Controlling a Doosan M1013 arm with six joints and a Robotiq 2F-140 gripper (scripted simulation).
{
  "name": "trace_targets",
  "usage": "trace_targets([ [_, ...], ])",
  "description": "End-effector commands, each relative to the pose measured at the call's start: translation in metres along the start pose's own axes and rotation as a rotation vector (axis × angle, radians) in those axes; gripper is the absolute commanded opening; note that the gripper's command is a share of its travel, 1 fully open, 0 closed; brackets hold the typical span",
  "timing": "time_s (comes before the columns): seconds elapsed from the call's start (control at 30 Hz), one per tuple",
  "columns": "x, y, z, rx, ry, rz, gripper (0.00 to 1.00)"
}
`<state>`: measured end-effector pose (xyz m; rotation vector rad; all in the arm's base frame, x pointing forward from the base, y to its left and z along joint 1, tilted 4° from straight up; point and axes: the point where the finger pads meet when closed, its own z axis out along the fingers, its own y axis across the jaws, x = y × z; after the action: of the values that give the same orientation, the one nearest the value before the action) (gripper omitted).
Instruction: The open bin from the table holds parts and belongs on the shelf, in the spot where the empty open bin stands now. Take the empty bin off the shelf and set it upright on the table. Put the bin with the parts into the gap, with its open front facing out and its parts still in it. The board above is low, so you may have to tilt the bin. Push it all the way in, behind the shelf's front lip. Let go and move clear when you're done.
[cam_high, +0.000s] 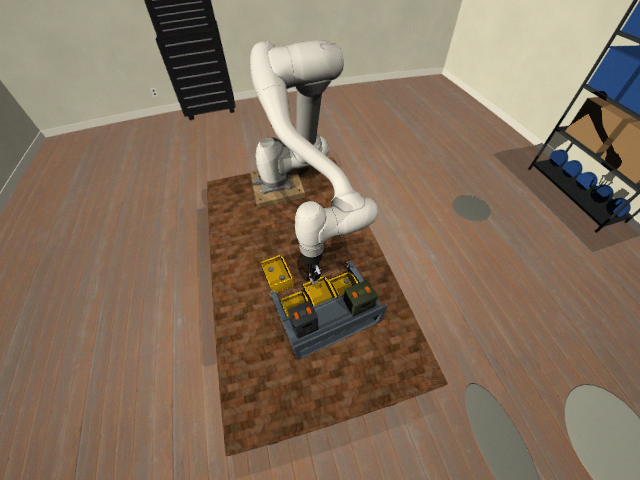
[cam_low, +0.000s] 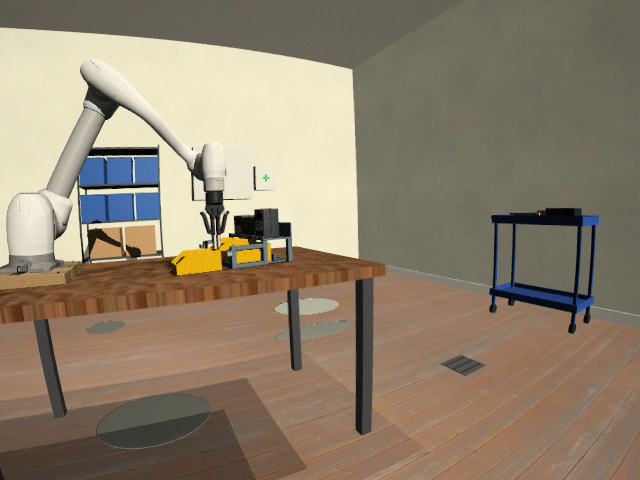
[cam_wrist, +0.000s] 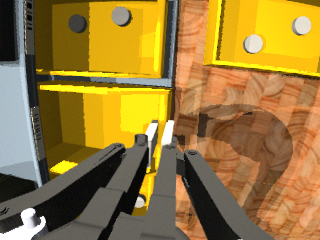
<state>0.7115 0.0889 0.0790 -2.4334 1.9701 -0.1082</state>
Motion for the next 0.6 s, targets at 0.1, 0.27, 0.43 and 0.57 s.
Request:
trace_targets([
  [0.1, 0.001, 0.009, 0.0, 0.001, 0.0, 0.001, 0.1],
  [0.27, 0.001, 0.019, 0.0, 0.001, 0.0, 0.001, 0.1],
  [0.43, 0.001, 0.032, 0.0, 0.001, 0.0, 0.001, 0.1],
  [0.57, 0.001, 0.043, 0.0, 0.001, 0.0, 0.001, 0.1],
])
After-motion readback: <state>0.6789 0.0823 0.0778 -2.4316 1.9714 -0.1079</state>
